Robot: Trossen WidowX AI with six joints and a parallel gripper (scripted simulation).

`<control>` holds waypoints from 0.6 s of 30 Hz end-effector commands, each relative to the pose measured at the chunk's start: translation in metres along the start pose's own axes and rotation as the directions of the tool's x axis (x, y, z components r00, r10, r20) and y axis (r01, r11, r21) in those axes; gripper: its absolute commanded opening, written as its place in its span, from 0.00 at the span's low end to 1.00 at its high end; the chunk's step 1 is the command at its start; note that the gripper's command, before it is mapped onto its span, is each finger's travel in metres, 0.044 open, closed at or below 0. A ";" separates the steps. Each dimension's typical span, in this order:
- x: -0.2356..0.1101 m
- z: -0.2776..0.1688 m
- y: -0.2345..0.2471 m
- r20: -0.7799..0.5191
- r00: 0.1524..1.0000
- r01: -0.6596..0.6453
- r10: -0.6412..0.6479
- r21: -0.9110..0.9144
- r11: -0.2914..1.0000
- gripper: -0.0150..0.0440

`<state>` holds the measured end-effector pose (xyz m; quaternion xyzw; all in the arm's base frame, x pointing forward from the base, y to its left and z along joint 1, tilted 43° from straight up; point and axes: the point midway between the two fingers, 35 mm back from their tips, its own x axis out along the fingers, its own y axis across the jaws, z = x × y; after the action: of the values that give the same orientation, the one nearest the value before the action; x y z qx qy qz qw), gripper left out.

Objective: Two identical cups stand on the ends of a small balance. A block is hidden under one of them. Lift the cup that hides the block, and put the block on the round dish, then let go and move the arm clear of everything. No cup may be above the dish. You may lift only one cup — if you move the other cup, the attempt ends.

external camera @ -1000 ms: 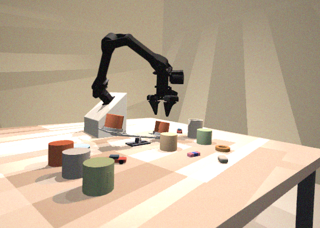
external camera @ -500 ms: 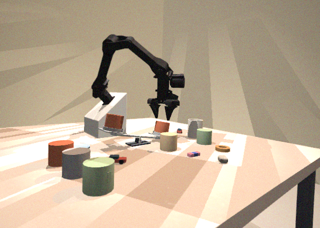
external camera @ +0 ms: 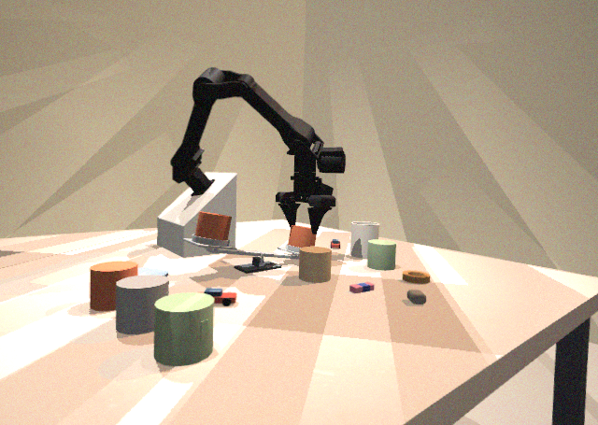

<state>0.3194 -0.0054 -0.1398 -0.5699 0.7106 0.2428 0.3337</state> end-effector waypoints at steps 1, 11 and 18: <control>0.008 0.001 0.002 -0.006 1.000 0.000 0.000 -0.010 1.000 1.00; 0.024 0.000 0.002 -0.008 1.000 0.000 0.000 -0.010 1.000 1.00; 0.034 -0.001 0.003 -0.009 1.000 0.000 0.000 -0.010 1.000 1.00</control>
<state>0.3145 -0.0248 -0.1607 -0.5702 0.7111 0.2419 0.3327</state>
